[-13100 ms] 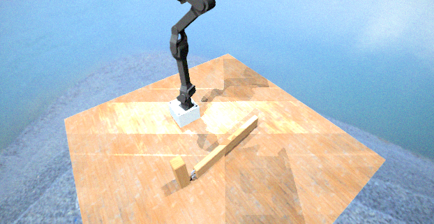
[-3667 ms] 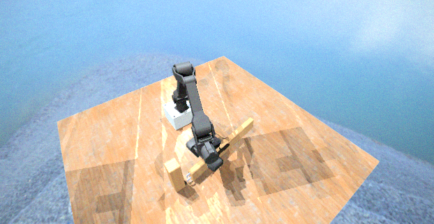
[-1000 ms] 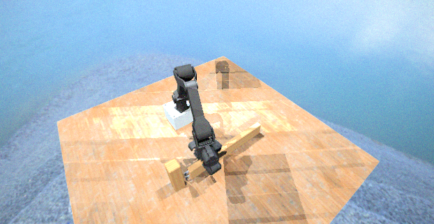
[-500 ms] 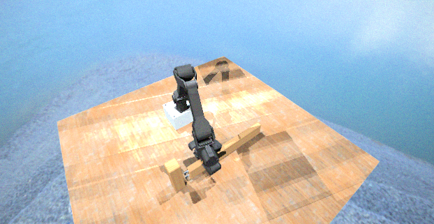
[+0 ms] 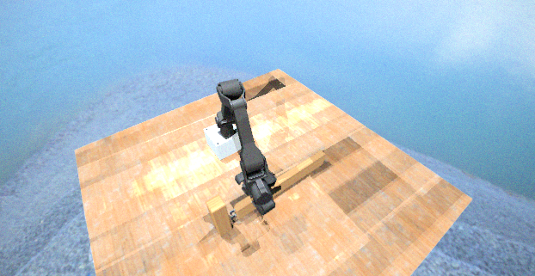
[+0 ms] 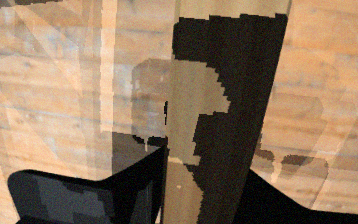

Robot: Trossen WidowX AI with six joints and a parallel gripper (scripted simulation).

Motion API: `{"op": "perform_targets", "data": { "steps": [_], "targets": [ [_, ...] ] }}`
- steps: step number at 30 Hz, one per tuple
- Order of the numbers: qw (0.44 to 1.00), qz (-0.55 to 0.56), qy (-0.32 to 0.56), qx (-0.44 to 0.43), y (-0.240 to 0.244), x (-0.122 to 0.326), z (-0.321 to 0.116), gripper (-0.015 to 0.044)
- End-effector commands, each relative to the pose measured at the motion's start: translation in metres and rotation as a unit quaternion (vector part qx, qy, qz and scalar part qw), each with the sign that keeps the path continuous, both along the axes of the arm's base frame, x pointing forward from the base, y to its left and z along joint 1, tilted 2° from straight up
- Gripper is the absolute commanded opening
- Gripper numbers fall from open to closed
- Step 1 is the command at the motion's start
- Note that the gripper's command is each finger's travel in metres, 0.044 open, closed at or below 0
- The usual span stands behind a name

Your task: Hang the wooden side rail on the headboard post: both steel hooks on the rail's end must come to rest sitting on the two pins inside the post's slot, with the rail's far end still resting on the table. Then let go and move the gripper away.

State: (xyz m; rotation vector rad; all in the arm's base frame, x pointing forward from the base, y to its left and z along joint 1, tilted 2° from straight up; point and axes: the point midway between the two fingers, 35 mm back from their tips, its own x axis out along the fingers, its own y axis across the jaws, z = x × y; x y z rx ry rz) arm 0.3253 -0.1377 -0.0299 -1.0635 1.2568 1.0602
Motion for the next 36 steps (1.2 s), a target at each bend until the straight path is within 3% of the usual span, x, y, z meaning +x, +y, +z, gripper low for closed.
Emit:
{"op": "perform_targets", "data": {
  "steps": [1, 36],
  "targets": [
    [1.000, -0.004, -0.006, -0.001, -0.0007, 0.0028, 0.0045, 0.0000],
    [1.000, -0.004, -0.006, -0.001, -0.0009, 0.0025, 0.0104, 0.0000]
  ]
}}
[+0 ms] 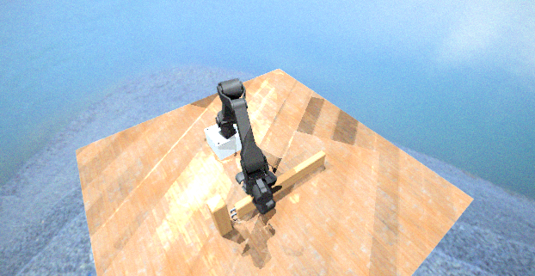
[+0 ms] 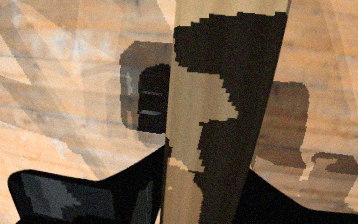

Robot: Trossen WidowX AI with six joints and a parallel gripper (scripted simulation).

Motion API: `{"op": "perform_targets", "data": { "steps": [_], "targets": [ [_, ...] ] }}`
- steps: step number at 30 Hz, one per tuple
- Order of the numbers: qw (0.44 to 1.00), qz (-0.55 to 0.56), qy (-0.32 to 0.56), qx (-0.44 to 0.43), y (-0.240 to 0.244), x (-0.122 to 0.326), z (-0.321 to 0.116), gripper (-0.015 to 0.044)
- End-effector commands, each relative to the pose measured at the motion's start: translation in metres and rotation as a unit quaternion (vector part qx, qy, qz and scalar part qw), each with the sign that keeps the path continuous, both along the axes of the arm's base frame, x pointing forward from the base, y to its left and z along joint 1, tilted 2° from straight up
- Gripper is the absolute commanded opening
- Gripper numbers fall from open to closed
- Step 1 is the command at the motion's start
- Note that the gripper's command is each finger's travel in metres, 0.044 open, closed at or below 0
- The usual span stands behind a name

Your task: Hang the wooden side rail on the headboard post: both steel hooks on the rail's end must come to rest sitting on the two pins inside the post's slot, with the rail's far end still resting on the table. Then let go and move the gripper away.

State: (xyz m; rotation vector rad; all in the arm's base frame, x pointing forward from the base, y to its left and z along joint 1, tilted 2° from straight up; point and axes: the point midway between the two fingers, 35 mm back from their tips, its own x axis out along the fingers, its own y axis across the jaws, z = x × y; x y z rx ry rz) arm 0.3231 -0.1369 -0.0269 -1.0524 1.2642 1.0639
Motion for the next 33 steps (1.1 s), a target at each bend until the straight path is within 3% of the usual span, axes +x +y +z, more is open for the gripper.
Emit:
{"op": "perform_targets", "data": {
  "steps": [1, 33],
  "targets": [
    [1.000, -0.001, -0.010, -0.003, -0.0016, 0.0047, 0.0076, 0.0000],
    [1.000, -0.001, -0.010, -0.003, -0.0017, 0.0045, 0.0129, 0.0000]
  ]
}}
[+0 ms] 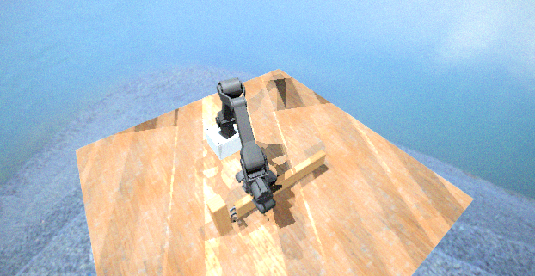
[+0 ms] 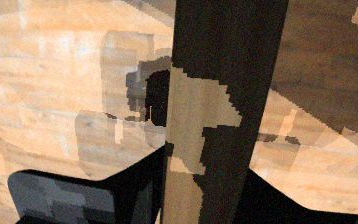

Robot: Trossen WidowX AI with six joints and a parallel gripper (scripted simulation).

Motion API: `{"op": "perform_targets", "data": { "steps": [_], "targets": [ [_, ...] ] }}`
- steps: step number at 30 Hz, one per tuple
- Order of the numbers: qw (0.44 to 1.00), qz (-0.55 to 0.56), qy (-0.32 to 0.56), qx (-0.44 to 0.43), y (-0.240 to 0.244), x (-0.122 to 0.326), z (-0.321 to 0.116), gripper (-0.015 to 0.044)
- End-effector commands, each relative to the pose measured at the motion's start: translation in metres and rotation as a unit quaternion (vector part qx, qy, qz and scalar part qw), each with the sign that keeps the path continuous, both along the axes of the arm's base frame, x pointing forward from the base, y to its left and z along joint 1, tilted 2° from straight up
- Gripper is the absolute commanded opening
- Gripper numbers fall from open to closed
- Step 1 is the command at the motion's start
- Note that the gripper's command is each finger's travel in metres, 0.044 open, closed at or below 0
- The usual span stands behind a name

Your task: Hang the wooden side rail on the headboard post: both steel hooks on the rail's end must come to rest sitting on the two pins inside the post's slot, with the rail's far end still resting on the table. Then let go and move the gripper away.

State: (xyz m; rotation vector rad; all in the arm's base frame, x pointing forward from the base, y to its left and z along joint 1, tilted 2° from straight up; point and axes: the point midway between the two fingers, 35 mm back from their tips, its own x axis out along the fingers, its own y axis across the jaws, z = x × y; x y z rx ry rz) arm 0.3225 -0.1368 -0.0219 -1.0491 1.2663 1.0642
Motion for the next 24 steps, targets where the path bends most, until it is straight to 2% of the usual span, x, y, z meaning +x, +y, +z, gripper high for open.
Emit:
{"op": "perform_targets", "data": {
  "steps": [1, 24],
  "targets": [
    [1.000, 0.000, -0.012, -0.003, -0.0018, 0.0051, 0.0080, 0.0000],
    [1.000, 0.000, -0.012, -0.003, -0.0019, 0.0050, 0.0118, 0.0000]
  ]
}}
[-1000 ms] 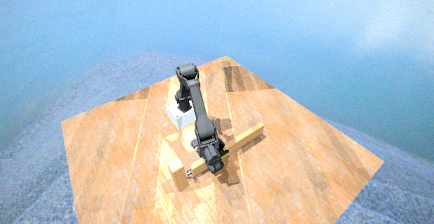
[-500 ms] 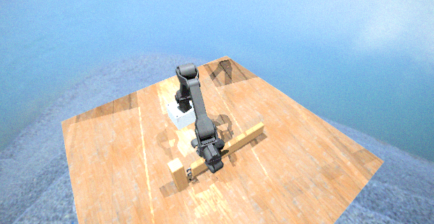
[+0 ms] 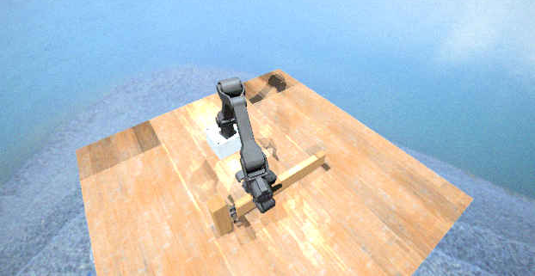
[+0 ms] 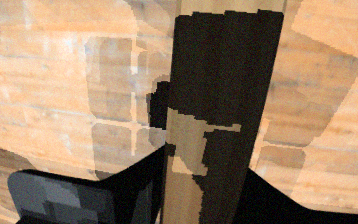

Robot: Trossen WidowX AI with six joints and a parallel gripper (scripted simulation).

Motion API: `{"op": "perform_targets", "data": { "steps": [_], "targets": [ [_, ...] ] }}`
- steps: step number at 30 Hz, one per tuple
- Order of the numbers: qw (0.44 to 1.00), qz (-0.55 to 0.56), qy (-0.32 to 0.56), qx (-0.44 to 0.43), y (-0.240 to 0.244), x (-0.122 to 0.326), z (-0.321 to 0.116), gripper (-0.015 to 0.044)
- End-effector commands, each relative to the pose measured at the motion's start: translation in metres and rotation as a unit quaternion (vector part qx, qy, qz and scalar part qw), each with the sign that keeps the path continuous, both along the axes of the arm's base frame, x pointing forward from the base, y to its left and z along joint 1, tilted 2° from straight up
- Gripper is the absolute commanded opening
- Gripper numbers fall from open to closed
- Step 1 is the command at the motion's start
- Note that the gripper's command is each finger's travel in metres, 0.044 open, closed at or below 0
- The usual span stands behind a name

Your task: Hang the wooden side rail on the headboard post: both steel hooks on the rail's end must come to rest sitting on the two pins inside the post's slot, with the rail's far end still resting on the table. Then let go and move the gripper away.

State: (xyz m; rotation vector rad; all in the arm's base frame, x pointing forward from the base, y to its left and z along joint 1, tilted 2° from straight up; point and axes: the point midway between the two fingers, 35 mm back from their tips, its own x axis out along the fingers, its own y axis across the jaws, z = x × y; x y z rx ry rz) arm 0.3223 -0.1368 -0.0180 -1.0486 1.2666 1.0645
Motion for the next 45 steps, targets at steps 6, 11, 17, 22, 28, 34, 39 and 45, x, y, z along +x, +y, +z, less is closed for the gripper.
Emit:
{"op": "perform_targets", "data": {
  "steps": [6, 11, 17, 22, 28, 34, 39, 45],
  "targets": [
    [1.000, 0.000, -0.012, -0.003, -0.0020, 0.0051, 0.0090, 0.0000],
    [1.000, 0.000, -0.012, -0.003, -0.0020, 0.0051, 0.0098, 0.0000],
    [1.000, 0.000, -0.012, -0.003, -0.0020, 0.0051, 0.0108, 0.0000],
    [1.000, 0.000, -0.012, -0.003, -0.0020, 0.0050, 0.0116, 0.0000],
    [1.000, 0.000, -0.012, -0.003, -0.0020, 0.0050, 0.0126, 0.0000],
    [1.000, 0.000, -0.012, -0.003, -0.0021, 0.0050, 0.0136, 0.0000],
    [1.000, 0.000, -0.012, -0.003, -0.0021, 0.0049, 0.0145, 0.0000],
    [1.000, 0.000, -0.012, -0.003, -0.0021, 0.0049, 0.0155, 0.0000]
  ]
}}
